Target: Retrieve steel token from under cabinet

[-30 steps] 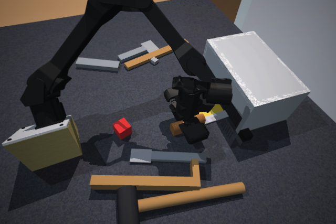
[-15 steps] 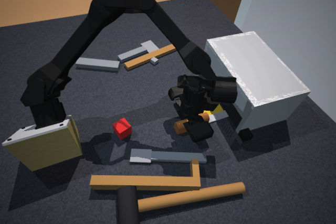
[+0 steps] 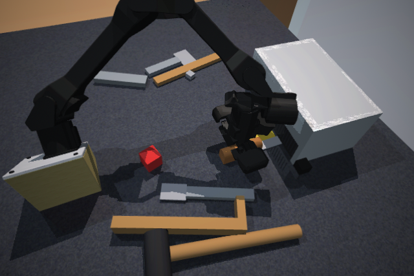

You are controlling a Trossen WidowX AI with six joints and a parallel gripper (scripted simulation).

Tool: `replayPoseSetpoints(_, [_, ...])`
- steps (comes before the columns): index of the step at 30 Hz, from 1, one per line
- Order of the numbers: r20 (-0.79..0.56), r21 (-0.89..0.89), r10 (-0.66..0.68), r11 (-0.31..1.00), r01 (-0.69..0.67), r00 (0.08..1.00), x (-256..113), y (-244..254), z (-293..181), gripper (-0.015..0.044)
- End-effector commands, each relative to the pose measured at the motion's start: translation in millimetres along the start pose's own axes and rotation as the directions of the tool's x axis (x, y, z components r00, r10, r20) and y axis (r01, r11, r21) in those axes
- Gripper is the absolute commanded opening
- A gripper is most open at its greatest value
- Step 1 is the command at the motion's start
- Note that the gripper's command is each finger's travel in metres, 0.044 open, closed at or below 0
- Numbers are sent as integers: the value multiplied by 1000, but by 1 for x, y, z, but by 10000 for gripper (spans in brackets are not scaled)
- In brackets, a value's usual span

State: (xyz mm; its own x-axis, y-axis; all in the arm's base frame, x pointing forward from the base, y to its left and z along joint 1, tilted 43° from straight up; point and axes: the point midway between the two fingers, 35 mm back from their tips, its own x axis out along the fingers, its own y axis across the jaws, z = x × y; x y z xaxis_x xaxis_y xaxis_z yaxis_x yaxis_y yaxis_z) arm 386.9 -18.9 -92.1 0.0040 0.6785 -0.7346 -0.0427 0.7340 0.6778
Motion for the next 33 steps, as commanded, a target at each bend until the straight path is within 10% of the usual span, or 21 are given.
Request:
replayPoseSetpoints(1, [2,1,-2,1000,2,1000,0,-1,6,0])
replayPoseSetpoints(33, [3,0,-1,1000,1,1000,-1,0,32,0])
